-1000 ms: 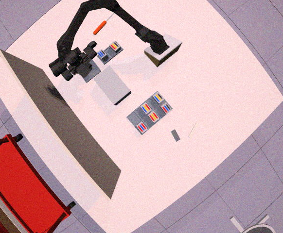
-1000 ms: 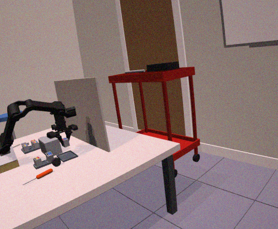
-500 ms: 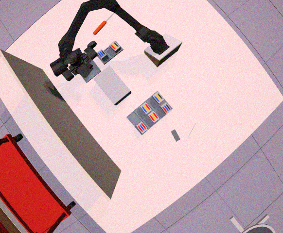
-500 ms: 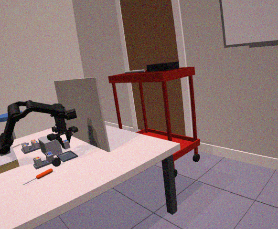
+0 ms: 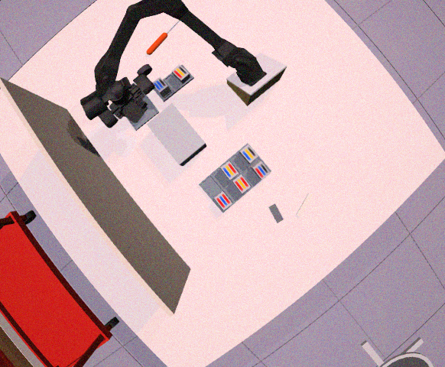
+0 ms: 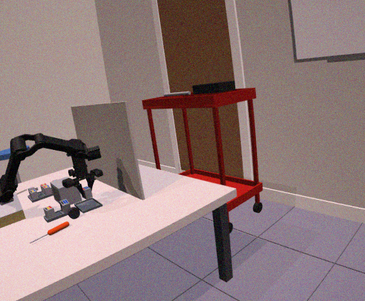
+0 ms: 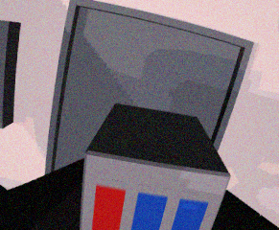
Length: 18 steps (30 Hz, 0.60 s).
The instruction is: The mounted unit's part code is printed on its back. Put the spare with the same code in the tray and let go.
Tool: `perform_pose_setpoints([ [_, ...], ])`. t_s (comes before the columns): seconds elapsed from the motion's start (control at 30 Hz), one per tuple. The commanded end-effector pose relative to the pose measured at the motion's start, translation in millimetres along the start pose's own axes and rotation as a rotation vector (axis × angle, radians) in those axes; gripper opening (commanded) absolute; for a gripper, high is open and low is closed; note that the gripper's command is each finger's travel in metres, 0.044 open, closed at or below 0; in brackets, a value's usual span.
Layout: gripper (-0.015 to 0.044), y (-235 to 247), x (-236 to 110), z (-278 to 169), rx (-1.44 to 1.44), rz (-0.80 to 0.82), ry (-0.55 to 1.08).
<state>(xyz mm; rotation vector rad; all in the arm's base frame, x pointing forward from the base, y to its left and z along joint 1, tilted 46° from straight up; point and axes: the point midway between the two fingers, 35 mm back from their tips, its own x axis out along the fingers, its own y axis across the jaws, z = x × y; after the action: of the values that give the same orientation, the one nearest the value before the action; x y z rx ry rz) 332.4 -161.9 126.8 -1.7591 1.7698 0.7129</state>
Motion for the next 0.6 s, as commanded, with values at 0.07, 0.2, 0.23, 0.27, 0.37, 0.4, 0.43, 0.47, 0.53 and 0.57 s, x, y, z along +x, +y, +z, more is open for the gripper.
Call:
perform_pose_setpoints([
  [0.07,0.0,2,6,1,-0.004,0.002,-0.004],
  [0.2,0.0,2,9,1,-0.004,0.002,-0.003],
  [0.23,0.0,3,10,1,-0.004,0.002,-0.003],
  [0.27,0.0,3,11,1,-0.004,0.002,-0.003],
  [0.37,0.0,3,14,1,-0.005,0.002,-0.002],
  [0.4,0.0,3,14,1,-0.005,0.002,-0.002],
  [0.43,0.0,4,15,1,-0.005,0.002,-0.002],
  [0.47,0.0,4,16,0,-0.005,0.002,-0.001],
  [0.53,0.0,4,18,0,-0.005,0.002,-0.001],
  [0.57,0.0,4,19,0,-0.005,0.002,0.0],
])
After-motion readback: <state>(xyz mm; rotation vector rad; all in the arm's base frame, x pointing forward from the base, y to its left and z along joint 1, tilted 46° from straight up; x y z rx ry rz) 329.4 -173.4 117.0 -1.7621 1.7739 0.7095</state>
